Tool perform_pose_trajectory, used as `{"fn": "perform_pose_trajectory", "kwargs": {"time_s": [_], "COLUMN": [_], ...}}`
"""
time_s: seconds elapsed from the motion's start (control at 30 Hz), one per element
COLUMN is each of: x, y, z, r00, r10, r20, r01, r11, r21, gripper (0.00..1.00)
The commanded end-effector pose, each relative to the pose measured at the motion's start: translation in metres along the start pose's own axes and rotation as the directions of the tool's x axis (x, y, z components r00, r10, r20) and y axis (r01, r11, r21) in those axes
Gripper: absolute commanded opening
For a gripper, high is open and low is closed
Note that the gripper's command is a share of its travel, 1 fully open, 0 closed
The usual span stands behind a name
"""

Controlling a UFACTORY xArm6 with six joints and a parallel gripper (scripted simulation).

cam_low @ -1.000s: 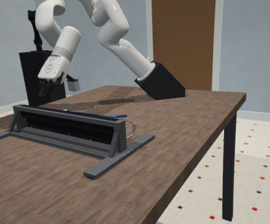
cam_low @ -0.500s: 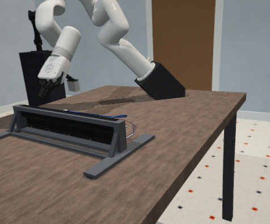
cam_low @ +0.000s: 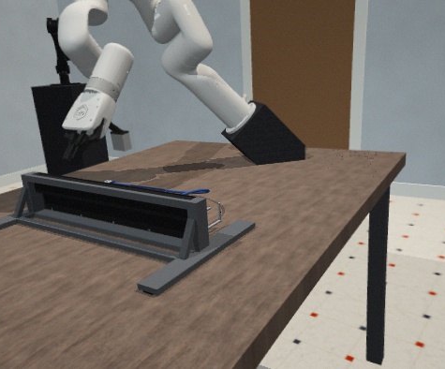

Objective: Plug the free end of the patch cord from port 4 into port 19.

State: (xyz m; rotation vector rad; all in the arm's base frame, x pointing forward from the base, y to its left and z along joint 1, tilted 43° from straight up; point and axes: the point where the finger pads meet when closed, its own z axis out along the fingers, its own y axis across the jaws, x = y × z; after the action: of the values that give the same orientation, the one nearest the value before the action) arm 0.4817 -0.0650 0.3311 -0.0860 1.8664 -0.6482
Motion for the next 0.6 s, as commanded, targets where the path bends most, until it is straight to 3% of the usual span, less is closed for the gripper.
{"fn": "perform_pose_trajectory", "kwargs": {"time_s": [0.0,0.3,0.57], "x": [-0.001,-0.001,-0.001], "y": [0.0,0.0,0.0], "z": [0.0,-0.002,-0.032], "r00": [1.0,1.0,1.0], "r10": [0.001,0.001,0.001], "r20": [0.003,0.003,0.003], "r01": [-0.001,-0.001,-0.001], "r11": [1.0,1.0,1.0], "r21": [0.0,0.0,0.0], "gripper": [0.0,0.0,0.0]}}
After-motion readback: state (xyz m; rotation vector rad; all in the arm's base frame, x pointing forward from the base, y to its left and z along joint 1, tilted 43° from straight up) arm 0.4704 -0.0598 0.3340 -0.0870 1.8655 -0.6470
